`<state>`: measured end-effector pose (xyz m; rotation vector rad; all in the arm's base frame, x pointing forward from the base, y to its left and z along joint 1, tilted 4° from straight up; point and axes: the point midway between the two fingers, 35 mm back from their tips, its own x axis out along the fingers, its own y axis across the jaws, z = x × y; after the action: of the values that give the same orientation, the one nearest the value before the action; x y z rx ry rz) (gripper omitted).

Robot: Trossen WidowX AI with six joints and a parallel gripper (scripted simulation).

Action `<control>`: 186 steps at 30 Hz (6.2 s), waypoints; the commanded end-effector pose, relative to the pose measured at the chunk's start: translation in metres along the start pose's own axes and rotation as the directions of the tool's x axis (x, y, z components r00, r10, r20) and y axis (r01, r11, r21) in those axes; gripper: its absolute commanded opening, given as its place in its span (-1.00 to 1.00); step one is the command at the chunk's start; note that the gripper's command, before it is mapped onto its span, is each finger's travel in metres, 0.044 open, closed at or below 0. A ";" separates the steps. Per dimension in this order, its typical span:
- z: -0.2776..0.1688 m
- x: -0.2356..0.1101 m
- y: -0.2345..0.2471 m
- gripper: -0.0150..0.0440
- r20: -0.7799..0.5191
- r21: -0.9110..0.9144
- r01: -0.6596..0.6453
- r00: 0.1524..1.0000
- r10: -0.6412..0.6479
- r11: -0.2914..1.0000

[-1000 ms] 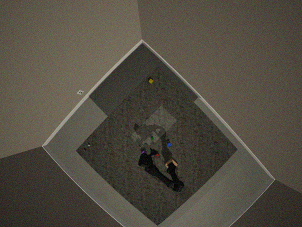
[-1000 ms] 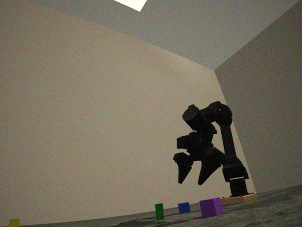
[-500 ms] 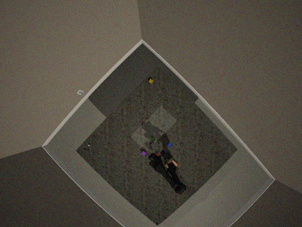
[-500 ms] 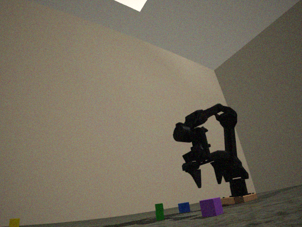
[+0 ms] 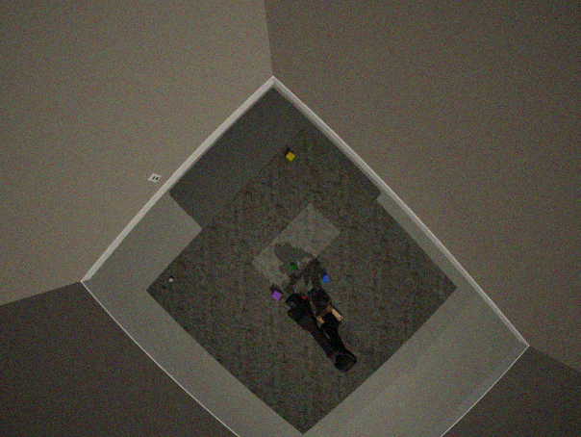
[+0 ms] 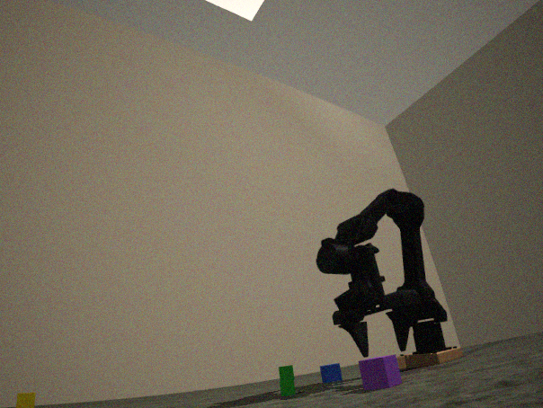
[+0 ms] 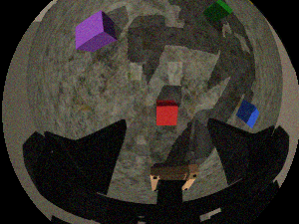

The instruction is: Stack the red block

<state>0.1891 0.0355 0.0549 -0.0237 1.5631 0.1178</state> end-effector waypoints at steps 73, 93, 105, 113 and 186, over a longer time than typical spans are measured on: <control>0.000 -0.047 0.000 -0.49 0.001 0.005 -0.003 1.000 0.003 1.000; 0.011 -0.089 -0.003 -0.49 0.001 0.005 -0.002 1.000 0.002 1.000; 0.063 -0.100 -0.022 -0.49 0.006 0.004 0.000 1.000 0.000 1.000; 0.098 -0.101 -0.039 -0.49 0.008 0.004 0.001 1.000 -0.001 1.000; 0.165 -0.018 -0.083 -0.31 0.011 0.000 0.003 1.000 -0.003 1.000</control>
<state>0.3612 -0.0331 0.0696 -0.0252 1.5520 0.1157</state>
